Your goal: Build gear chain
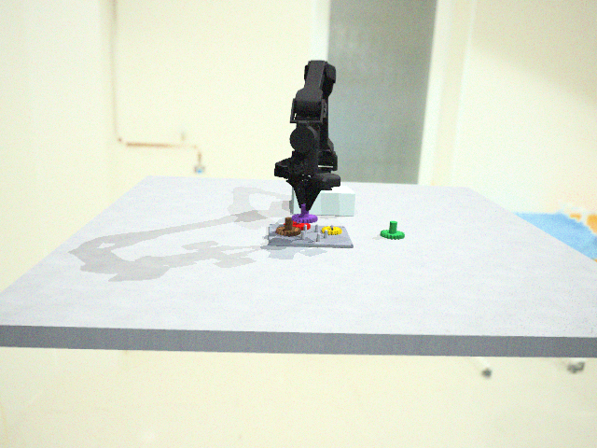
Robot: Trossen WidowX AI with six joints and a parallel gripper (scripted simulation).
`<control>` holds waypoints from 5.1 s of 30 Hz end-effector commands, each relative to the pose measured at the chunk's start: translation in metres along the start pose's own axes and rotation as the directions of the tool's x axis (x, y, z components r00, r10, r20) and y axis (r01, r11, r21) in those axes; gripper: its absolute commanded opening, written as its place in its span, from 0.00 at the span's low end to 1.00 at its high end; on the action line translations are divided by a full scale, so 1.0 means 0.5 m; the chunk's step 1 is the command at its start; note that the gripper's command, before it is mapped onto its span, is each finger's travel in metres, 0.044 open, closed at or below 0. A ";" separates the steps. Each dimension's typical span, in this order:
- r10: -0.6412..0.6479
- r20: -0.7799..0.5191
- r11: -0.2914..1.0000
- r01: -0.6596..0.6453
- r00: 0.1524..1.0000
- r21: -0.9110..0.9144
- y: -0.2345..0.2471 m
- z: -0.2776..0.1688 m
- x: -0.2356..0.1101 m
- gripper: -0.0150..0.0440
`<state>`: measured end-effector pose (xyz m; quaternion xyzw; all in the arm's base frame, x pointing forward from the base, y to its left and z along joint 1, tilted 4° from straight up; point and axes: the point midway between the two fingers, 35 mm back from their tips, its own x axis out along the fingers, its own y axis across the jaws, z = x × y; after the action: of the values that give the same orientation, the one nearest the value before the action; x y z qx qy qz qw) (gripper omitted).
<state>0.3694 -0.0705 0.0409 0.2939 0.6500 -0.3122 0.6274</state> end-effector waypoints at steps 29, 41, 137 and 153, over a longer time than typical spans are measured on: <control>-0.002 0.006 0.998 0.003 1.000 -0.070 0.000 0.002 0.012 0.25; -0.002 0.006 0.992 0.003 1.000 -0.127 -0.001 0.003 0.048 0.25; 0.008 -0.019 0.387 -0.021 1.000 -0.922 0.195 -0.487 0.067 1.00; 0.008 -0.019 0.387 -0.021 1.000 -0.922 0.194 -0.488 0.113 1.00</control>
<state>0.2887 0.1792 -0.0119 -0.0948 0.7153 0.1049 0.6844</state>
